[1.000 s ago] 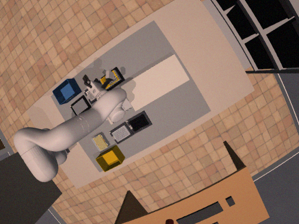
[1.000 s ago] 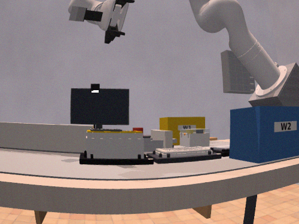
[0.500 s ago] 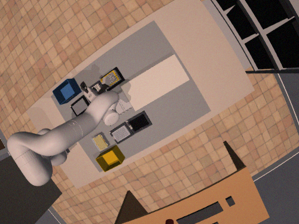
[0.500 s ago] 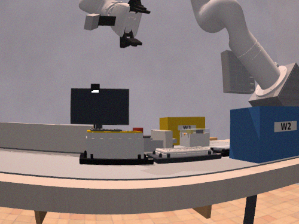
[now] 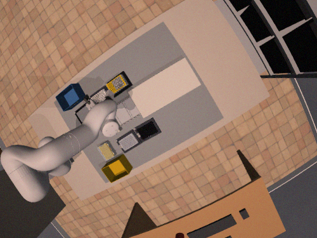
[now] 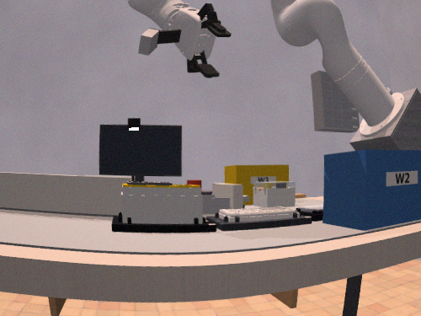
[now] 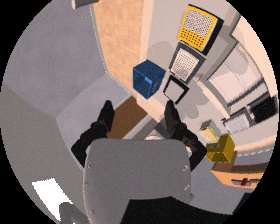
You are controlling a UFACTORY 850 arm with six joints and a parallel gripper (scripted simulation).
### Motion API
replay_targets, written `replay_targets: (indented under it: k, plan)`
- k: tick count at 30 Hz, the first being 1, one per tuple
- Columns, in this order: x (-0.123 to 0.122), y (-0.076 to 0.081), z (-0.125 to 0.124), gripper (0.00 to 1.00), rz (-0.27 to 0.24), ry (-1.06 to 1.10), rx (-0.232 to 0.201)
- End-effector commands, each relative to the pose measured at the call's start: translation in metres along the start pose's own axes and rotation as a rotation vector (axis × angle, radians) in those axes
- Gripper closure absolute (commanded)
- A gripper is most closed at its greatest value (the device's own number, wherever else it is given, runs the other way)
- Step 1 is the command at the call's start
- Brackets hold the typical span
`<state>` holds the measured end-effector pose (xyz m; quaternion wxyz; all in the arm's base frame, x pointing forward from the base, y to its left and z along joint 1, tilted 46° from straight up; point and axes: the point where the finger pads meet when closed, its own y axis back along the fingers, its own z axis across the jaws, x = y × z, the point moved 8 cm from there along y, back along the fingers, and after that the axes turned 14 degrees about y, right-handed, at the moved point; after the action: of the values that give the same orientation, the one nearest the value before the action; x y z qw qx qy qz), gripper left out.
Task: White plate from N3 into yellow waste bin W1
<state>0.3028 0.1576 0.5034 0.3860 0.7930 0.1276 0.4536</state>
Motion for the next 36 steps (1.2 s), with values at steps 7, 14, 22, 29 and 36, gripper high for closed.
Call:
replay_targets:
  k: [7, 14, 22, 29, 36]
  plan:
    - [-0.036, -0.002, 0.007, 0.00, -0.056, -0.071, -0.145]
    - [-0.056, -0.003, 0.012, 0.00, -0.074, -0.105, -0.230]
    - [-0.082, -0.003, 0.020, 0.00, -0.082, -0.135, -0.315]
    - [-0.103, -0.004, 0.025, 0.00, -0.075, -0.167, -0.431]
    - [-0.130, -0.003, 0.034, 0.00, -0.046, -0.193, -0.555]
